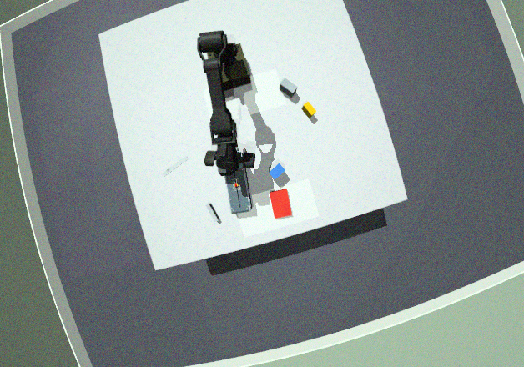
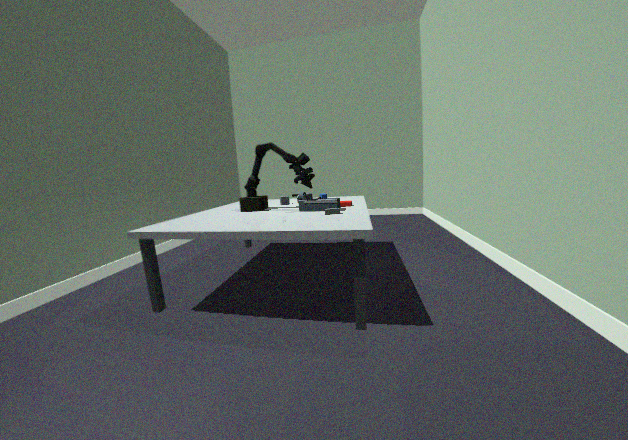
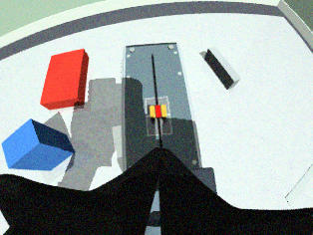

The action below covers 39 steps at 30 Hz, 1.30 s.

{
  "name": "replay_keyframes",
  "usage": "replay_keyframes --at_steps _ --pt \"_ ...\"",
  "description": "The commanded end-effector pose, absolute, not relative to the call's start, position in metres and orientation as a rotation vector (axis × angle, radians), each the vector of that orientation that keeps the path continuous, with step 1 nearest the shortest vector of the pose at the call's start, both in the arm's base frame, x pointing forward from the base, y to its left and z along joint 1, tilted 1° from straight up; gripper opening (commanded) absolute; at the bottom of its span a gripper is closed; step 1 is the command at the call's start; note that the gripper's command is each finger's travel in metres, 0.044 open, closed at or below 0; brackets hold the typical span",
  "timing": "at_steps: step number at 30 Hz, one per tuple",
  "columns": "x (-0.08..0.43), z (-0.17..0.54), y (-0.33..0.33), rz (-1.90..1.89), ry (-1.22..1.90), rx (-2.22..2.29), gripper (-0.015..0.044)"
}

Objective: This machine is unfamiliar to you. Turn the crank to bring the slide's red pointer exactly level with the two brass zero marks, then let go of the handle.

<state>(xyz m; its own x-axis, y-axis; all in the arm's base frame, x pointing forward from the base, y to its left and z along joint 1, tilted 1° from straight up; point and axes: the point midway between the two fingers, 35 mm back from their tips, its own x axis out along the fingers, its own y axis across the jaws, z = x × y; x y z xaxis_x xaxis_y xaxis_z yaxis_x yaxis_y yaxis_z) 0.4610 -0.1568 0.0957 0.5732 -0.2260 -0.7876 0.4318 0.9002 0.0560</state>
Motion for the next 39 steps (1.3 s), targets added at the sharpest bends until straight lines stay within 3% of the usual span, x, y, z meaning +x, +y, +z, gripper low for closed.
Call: replay_keyframes --at_steps 1,5,22,23,39 --pt "0.461 0.0957 -0.1568 -0.39 0.881 0.254 0.0" --pt "0.461 0.0957 -0.1568 -0.39 0.881 0.254 0.0" --pt "0.461 0.0957 -0.1568 -0.39 0.881 0.254 0.044" --pt "0.461 0.0957 -0.1568 -0.39 0.881 0.254 0.044" --pt "0.461 0.0957 -0.1568 -0.39 0.881 0.254 0.002"
